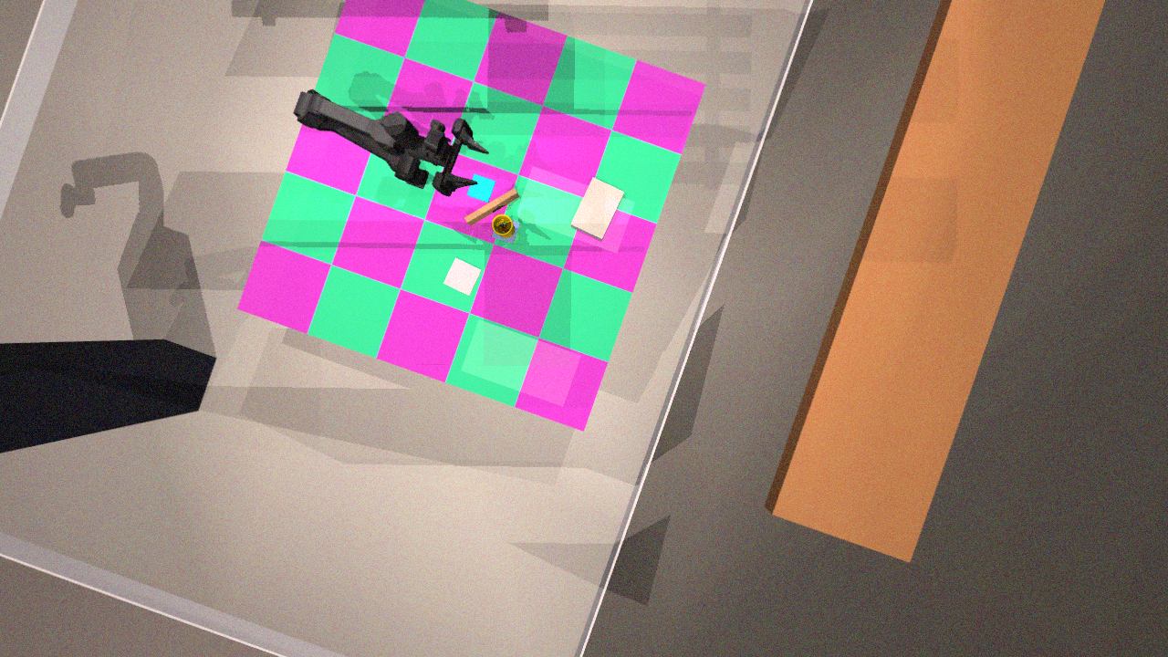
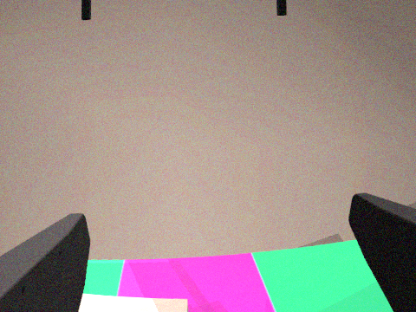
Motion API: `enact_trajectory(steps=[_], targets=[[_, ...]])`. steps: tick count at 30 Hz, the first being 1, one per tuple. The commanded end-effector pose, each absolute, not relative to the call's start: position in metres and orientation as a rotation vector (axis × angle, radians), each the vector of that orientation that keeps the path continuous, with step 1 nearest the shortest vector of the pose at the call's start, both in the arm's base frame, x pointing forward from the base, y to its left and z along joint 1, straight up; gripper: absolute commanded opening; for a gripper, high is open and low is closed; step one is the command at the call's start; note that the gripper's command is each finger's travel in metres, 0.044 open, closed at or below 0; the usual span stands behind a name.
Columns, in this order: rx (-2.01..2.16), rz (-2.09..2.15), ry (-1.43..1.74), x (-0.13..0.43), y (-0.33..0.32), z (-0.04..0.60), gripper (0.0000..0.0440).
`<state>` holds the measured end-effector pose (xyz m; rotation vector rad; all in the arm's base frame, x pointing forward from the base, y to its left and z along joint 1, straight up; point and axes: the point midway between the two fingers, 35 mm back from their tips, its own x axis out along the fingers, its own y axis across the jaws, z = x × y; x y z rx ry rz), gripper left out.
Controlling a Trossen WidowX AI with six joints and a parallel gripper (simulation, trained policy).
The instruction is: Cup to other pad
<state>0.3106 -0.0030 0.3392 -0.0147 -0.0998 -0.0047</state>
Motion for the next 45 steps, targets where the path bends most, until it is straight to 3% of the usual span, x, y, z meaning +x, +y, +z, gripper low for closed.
enact_trajectory(steps=[1,13,17,25,45], targets=[[-0.011,-0.006,-0.096,0.311,-0.003,0.339,0.0374],[0.053,-0.005,0.021,0.320,0.004,0.331,0.0071],[0.083,0.007,0.070,0.325,0.010,0.328,0.0079],[0.147,0.029,0.170,0.335,0.021,0.323,0.0136],[0.293,0.018,0.461,0.354,0.044,0.301,0.0121]])
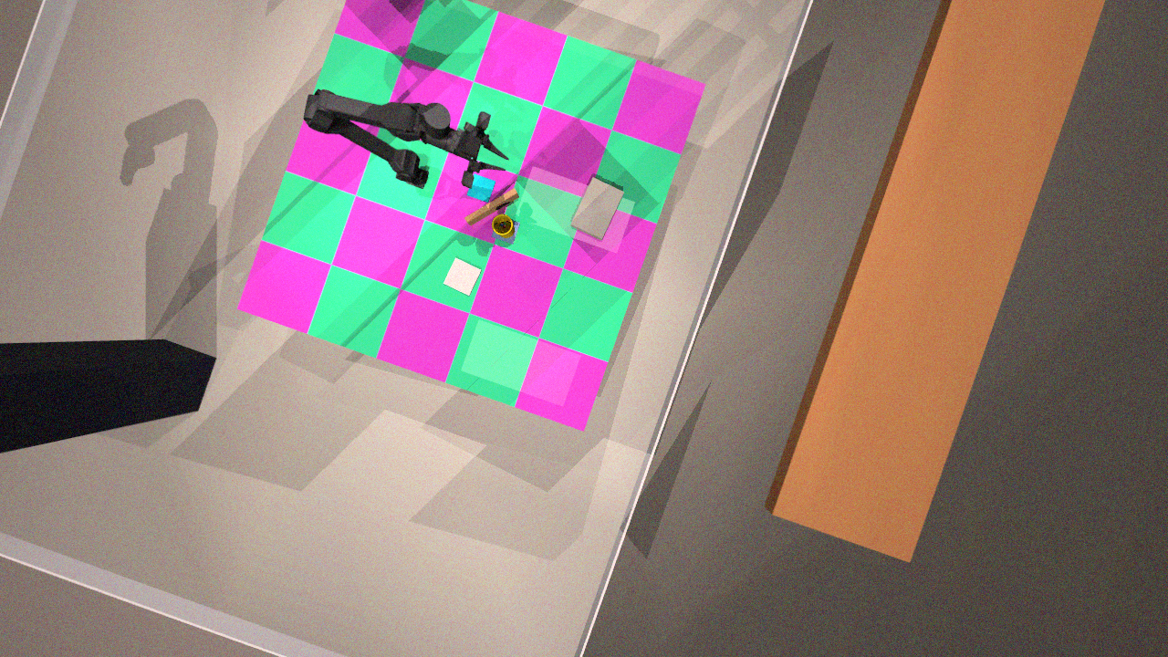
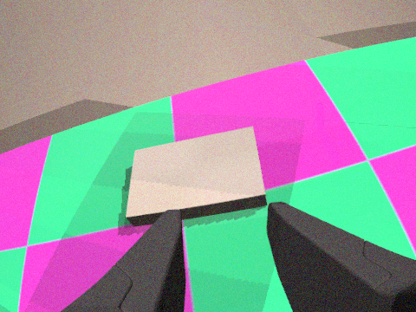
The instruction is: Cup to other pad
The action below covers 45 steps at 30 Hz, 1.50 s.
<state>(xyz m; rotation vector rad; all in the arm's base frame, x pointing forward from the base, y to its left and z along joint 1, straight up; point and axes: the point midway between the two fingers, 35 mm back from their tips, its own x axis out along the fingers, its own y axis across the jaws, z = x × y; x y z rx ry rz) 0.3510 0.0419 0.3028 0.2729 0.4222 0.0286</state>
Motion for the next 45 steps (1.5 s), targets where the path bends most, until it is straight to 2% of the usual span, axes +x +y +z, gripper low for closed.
enact_trajectory(steps=[1,23,45], targets=[[0.299,0.016,0.476,0.354,0.045,0.299,0.0121],[0.353,-0.080,0.810,0.363,0.055,0.268,0.0125],[0.264,-0.183,1.121,0.363,0.037,0.233,0.0134]])
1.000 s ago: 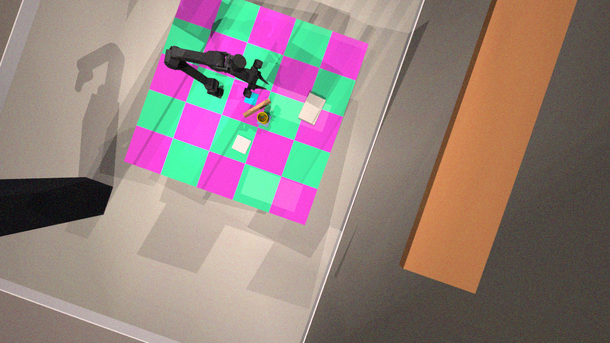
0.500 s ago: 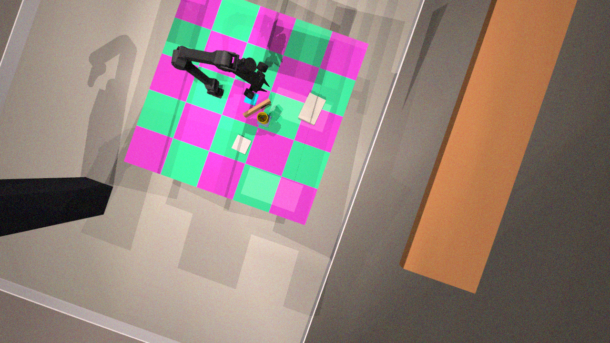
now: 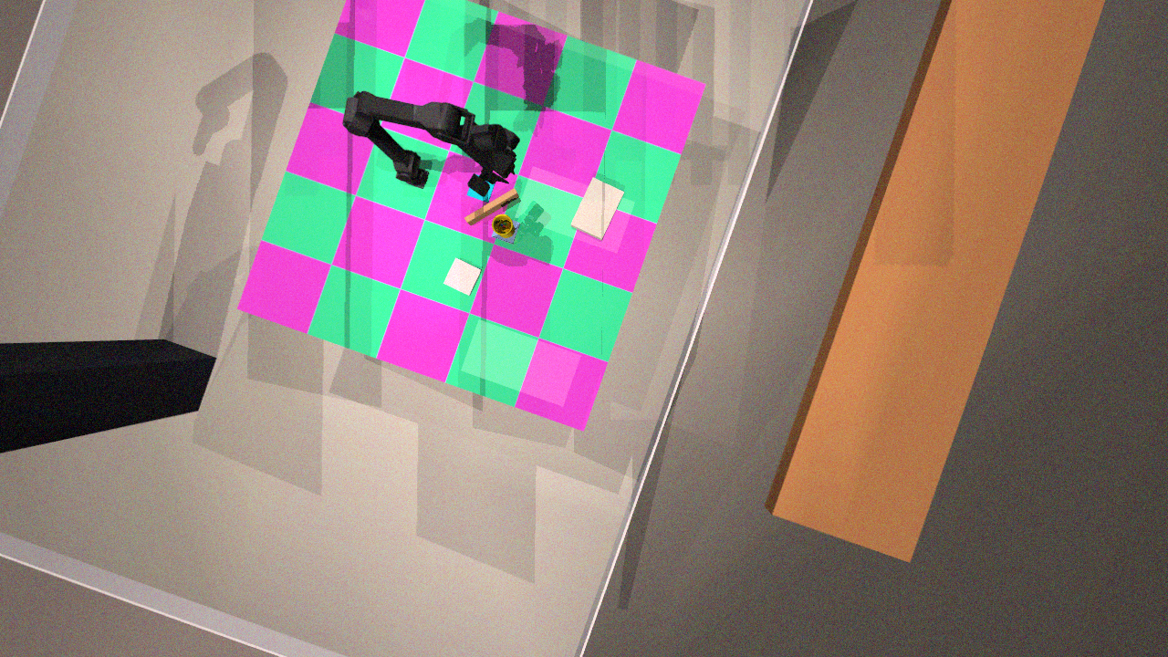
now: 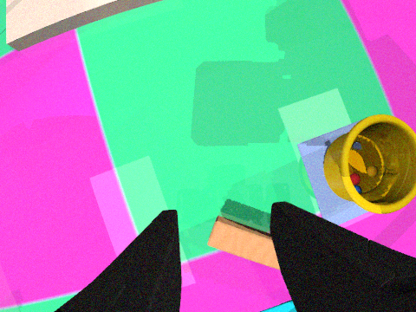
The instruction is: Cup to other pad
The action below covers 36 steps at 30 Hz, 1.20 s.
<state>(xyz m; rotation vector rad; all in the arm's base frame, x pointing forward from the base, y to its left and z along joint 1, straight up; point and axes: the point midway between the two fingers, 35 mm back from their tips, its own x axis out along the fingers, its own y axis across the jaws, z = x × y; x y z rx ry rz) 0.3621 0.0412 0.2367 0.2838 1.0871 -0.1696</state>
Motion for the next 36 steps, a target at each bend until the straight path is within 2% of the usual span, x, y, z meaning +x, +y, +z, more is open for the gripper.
enact_trajectory(steps=[1,25,36], targets=[[0.258,-0.186,1.135,0.363,0.035,0.232,0.0133],[0.107,-0.228,1.456,0.352,-0.010,0.184,0.0135],[0.063,-0.226,1.541,0.348,-0.030,0.157,0.0159]])
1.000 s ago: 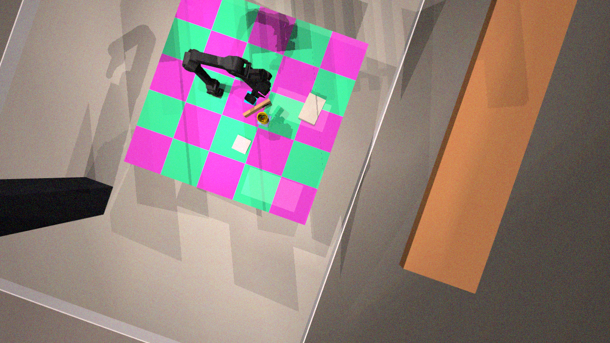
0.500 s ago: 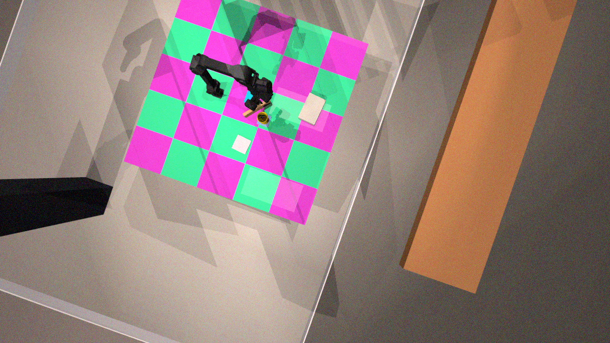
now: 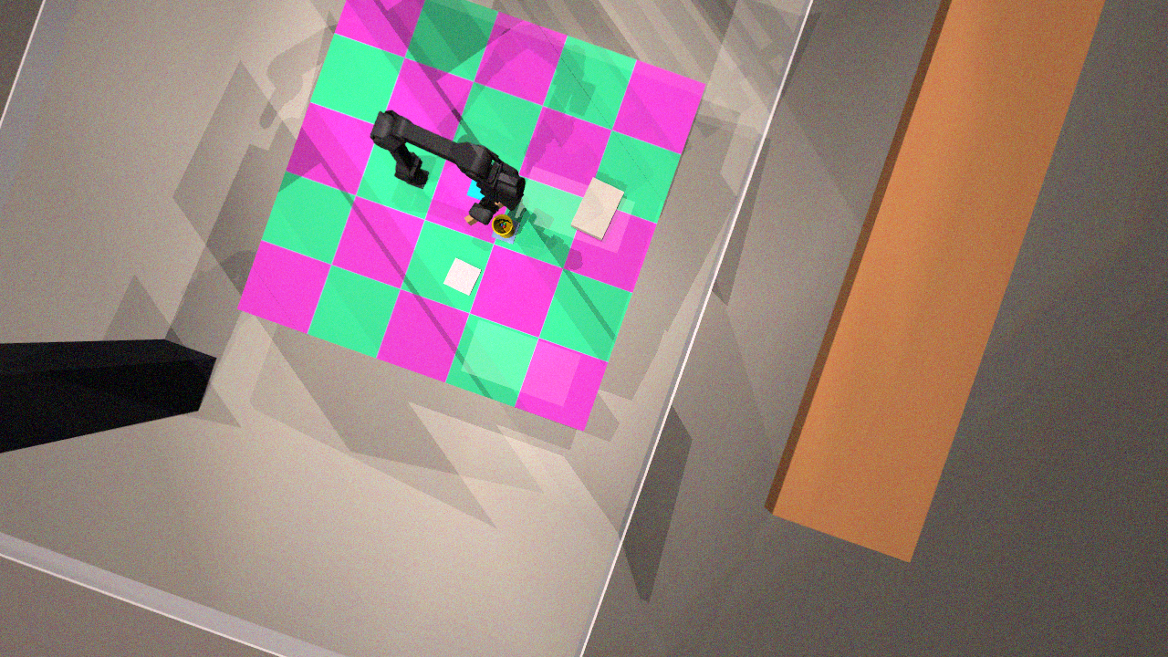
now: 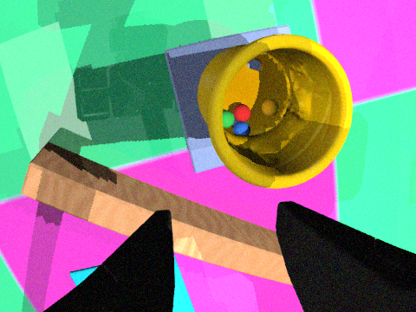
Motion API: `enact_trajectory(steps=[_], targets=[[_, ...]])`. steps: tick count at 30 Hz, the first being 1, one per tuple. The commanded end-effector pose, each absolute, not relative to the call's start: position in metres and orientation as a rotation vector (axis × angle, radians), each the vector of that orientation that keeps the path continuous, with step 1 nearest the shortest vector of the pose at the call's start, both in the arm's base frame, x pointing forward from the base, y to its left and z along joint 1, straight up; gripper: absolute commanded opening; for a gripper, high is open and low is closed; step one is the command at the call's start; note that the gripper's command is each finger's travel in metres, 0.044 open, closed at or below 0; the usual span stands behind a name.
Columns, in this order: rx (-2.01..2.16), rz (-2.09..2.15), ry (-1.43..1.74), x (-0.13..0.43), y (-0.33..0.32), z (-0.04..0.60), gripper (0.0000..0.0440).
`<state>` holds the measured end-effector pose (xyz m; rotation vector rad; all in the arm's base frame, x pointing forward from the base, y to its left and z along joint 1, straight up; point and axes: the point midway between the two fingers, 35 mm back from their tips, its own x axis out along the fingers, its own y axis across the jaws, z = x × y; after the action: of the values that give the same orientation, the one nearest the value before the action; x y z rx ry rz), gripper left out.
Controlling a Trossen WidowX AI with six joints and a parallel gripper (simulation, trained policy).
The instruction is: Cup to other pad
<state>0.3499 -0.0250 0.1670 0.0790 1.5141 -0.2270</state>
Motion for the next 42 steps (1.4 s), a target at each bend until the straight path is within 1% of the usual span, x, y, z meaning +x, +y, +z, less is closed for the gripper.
enact_trajectory(steps=[1,11,19,29,31,35,40,41,42], targets=[[0.059,-0.225,1.547,0.348,-0.032,0.154,0.0161],[0.026,-0.201,1.608,0.346,-0.044,0.122,0.0183],[-0.013,-0.155,1.648,0.345,-0.048,0.091,0.0191],[-0.082,-0.050,1.658,0.343,-0.052,0.073,0.0222],[-0.098,-0.029,1.661,0.342,-0.053,0.071,0.0204],[-0.136,0.010,1.663,0.340,-0.054,0.068,0.0139],[-0.191,0.057,1.671,0.336,-0.057,0.068,0.0023],[-0.201,0.065,1.673,0.335,-0.057,0.069,0.0004],[-0.210,0.073,1.675,0.334,-0.058,0.070,0.0000]])
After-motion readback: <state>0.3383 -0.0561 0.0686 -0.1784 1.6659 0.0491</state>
